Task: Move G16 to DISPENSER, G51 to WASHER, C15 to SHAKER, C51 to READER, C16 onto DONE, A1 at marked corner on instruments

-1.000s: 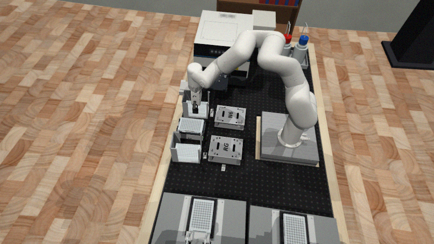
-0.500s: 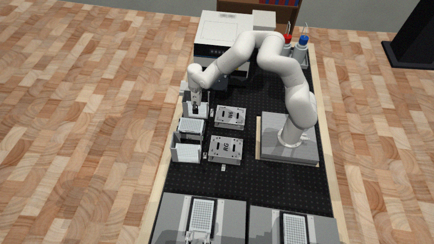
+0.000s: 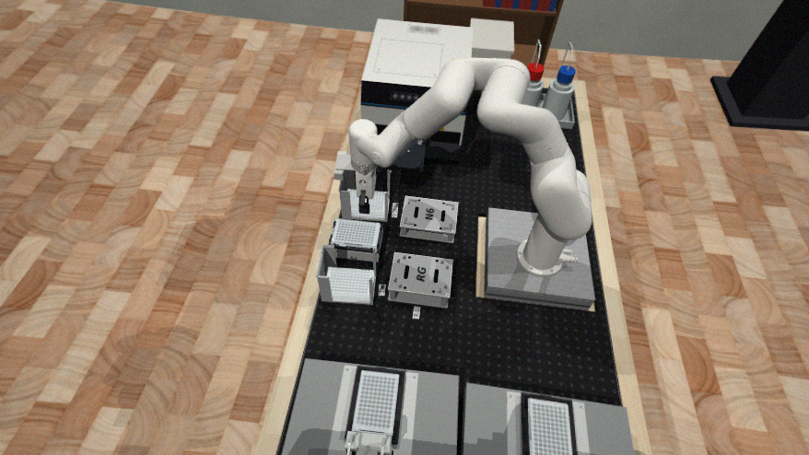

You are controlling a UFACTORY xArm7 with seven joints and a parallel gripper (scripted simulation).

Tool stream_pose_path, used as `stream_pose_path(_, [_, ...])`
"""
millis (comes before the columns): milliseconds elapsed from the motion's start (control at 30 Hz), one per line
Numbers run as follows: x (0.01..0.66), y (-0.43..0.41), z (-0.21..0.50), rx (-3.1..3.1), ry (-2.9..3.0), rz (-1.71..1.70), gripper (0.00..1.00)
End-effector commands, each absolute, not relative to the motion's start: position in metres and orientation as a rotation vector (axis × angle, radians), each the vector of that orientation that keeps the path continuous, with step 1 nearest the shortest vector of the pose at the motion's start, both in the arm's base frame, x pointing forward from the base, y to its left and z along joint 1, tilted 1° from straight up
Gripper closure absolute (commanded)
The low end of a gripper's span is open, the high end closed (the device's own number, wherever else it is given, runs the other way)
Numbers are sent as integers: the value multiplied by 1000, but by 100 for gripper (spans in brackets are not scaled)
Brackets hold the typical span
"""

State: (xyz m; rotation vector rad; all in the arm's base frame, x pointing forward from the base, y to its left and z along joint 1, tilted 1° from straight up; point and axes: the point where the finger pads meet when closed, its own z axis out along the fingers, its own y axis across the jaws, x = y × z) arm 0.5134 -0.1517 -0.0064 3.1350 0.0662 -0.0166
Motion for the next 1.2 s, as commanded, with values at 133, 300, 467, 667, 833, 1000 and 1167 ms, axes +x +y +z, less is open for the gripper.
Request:
stream_pose_path(133, [515,-152,-6,3134,66,-8,100])
stream_pose_path(300, [515,-152,-7,3134,66,-8,100])
stream_pose_path(467, [515,-152,-7,3134,66,-8,0])
stream_pose_path(667, [515,-152,-7,3133,66,-8,0])
stream_pose_path(833, [515,-152,-7,3134,66,-8,0])
stream_pose_path(1000, [515,-152,-7,3133,66,-8,0])
stream_pose_path(1167, [515,-152,-3,3134,66,-8,0])
